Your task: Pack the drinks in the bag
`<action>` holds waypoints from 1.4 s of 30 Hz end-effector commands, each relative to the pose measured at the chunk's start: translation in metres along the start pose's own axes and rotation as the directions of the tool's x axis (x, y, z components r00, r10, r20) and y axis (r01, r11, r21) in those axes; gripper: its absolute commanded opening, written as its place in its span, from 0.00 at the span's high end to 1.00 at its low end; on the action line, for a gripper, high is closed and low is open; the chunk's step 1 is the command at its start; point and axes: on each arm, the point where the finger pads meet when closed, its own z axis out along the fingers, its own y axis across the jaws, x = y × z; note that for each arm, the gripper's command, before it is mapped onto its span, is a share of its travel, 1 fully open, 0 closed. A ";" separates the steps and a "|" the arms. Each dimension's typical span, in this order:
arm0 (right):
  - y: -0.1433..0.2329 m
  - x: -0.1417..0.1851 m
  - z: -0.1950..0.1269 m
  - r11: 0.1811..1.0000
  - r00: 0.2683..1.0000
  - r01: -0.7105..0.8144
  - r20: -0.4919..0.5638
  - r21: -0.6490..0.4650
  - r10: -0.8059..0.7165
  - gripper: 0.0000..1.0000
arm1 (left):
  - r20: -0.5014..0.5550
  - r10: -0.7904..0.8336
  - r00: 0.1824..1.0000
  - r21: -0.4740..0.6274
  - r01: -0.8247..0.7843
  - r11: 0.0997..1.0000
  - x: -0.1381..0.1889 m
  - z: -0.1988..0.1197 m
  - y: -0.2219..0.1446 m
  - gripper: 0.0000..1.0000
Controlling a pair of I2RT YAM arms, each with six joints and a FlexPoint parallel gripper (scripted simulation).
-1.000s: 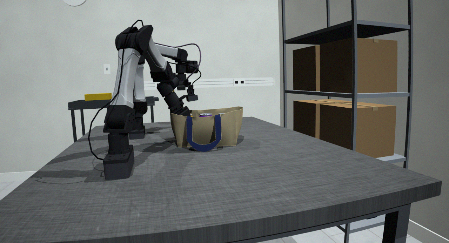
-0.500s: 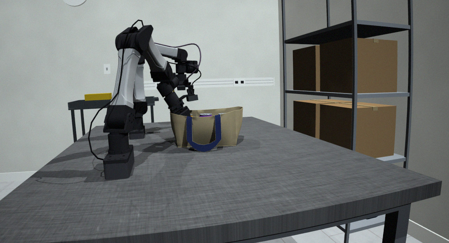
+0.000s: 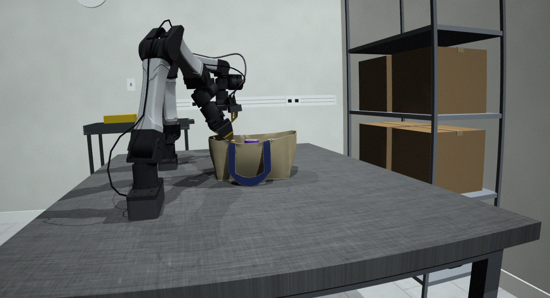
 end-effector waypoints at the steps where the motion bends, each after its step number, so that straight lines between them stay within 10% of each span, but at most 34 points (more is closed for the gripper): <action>1: 0.001 -0.014 -0.029 1.000 1.000 -0.004 0.022 -0.015 0.005 0.14 | 0.000 0.001 1.000 -0.036 -0.001 0.999 -0.002 -0.005 0.003 0.14; 42: 0.001 -0.058 -0.112 0.999 1.000 0.004 0.019 -0.033 -0.003 0.14 | 0.000 0.001 1.000 -0.036 -0.001 0.999 -0.002 -0.005 0.003 0.14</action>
